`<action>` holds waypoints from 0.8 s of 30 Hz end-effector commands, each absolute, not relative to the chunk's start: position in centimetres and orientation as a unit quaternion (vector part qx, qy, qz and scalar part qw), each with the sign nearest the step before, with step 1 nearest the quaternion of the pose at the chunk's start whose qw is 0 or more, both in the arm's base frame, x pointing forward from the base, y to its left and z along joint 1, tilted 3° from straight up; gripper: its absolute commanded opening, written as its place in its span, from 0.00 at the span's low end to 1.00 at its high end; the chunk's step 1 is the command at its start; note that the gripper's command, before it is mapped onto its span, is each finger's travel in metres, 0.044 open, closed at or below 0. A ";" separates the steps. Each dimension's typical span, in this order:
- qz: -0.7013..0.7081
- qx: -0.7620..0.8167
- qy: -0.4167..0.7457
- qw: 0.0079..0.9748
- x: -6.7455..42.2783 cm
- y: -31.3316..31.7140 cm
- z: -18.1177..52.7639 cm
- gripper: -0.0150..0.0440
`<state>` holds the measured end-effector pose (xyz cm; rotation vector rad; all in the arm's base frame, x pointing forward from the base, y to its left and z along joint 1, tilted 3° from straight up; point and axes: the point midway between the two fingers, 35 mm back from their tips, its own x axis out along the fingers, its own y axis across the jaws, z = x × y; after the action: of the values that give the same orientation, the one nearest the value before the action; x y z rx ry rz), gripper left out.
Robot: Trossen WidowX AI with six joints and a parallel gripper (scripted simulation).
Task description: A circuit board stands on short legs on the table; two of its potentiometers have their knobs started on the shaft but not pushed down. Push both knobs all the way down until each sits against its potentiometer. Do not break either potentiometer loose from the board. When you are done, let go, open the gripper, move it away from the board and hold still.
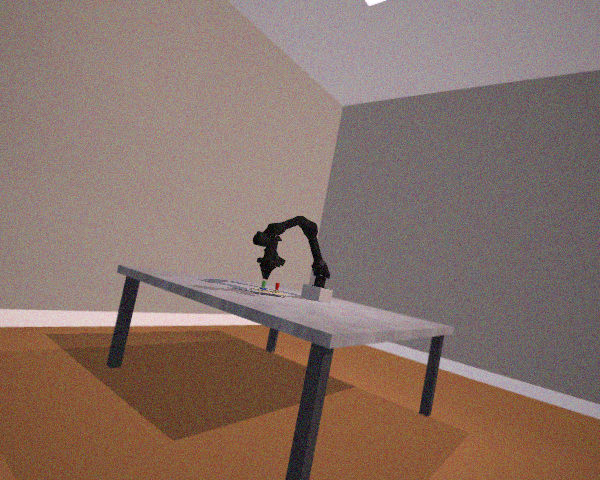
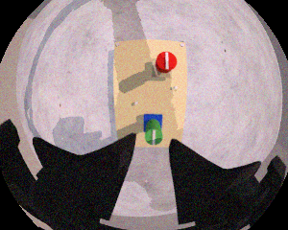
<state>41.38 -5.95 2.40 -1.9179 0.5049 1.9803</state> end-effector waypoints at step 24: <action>0.699 -0.673 0.175 0.168 24.1 -3.2 5.2 1.00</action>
<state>24.40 -3.27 5.12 -1.9091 0.4966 2.0032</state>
